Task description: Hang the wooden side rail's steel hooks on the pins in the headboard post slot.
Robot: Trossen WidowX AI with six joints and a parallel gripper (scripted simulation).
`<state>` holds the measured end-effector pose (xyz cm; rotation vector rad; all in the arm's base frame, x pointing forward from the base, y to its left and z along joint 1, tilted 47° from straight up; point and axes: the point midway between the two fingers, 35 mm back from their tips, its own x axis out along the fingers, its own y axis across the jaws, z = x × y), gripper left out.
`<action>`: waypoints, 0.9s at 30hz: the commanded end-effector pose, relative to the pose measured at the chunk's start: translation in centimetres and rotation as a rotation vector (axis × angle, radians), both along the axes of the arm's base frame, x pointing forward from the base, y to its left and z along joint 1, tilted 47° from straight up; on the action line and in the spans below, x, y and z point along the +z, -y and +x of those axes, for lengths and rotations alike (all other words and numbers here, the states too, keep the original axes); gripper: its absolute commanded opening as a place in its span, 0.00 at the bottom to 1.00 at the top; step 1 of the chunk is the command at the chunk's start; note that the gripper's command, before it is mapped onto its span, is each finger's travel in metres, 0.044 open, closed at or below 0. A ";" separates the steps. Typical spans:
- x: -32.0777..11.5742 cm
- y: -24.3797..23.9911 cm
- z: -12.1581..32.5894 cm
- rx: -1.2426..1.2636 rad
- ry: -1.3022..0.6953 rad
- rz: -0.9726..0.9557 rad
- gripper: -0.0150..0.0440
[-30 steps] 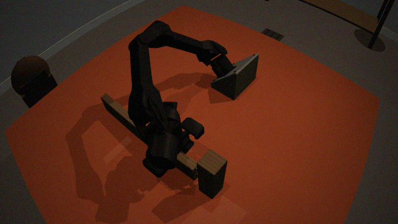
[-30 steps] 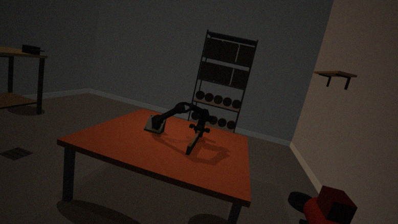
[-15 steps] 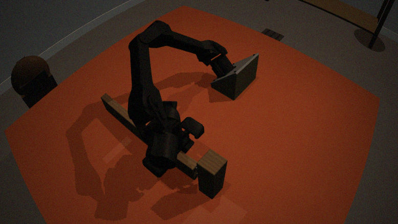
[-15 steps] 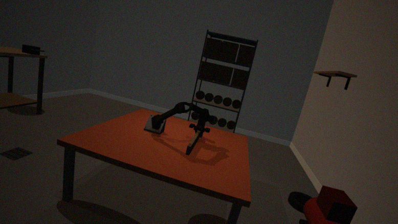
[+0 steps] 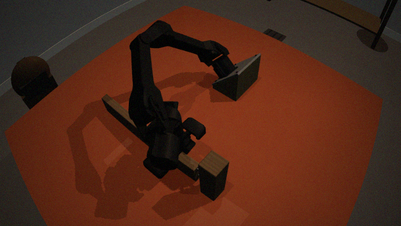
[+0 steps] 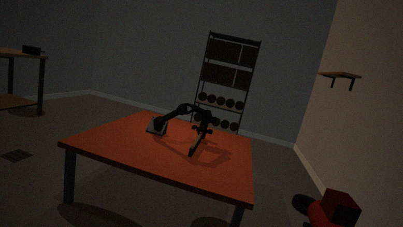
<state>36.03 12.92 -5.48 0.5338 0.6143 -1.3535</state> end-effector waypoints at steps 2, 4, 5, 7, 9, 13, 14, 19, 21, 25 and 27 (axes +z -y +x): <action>0.3 -0.6 -0.1 0.003 0.009 0.008 0.25; 0.3 -0.6 -0.1 0.003 0.009 0.008 0.25; 0.3 -0.6 -0.1 0.003 0.008 0.008 0.25; 0.3 -0.6 -0.1 0.003 0.008 0.008 0.25; 0.3 -0.6 -0.1 0.003 0.008 0.008 0.25; 0.4 -0.7 -0.1 0.003 0.008 0.008 0.25; 0.4 -0.7 -0.1 0.003 0.008 0.008 0.25; 0.5 -0.8 -0.1 0.003 0.008 0.008 0.25; 0.5 -0.8 -0.1 0.003 0.008 0.008 0.25; 0.5 -0.8 -0.1 0.003 0.008 0.008 0.25; 0.5 -0.9 -0.1 0.003 0.008 0.008 0.25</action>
